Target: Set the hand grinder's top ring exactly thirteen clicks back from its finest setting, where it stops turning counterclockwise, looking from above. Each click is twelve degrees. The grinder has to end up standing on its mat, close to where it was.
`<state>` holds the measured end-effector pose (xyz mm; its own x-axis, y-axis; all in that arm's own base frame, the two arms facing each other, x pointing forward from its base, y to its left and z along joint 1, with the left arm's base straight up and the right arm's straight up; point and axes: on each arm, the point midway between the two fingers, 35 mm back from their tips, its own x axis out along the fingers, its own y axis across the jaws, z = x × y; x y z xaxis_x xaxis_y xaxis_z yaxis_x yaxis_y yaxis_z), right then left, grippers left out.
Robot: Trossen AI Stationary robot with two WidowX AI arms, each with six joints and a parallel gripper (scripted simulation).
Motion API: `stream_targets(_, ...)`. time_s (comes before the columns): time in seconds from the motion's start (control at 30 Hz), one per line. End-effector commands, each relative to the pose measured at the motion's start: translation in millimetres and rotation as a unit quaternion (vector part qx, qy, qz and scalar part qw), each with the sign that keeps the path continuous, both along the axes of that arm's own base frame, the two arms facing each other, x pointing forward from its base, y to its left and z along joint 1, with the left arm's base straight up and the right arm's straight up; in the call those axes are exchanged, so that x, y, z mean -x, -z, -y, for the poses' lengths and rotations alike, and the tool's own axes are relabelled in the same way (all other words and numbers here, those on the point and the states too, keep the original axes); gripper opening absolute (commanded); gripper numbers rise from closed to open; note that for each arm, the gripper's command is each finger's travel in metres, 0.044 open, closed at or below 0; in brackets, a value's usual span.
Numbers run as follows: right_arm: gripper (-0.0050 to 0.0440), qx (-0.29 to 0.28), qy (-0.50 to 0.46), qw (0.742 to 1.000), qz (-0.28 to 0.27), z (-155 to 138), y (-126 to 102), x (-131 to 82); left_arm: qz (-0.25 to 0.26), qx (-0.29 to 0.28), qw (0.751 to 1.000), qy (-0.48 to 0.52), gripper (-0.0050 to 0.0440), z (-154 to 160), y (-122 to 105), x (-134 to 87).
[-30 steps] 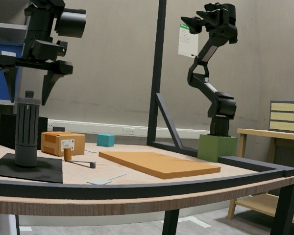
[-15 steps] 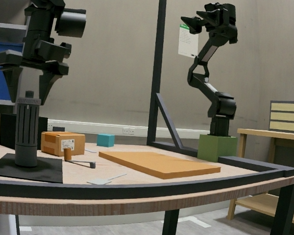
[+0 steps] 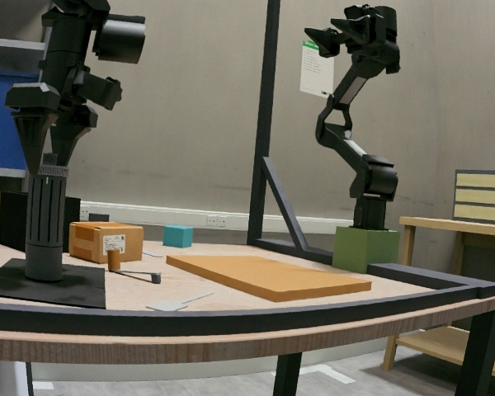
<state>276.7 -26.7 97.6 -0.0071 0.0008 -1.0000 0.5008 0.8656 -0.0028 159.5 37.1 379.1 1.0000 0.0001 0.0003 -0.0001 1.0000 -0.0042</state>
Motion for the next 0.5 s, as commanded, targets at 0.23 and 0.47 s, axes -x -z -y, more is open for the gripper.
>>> stream_targets(0.23,0.038,0.002,-0.007,1.0,0.017,0.1,-8.7,-4.4,0.001,-0.004,1.0,0.001,0.04,0.2,-3.3,-0.1)
stream_targets(0.47,0.0333,0.002,-0.006,1.0,0.018,0.0,-8.8,-4.0,0.001,-0.004,1.0,0.001,0.04,0.2,-3.3,-0.1)
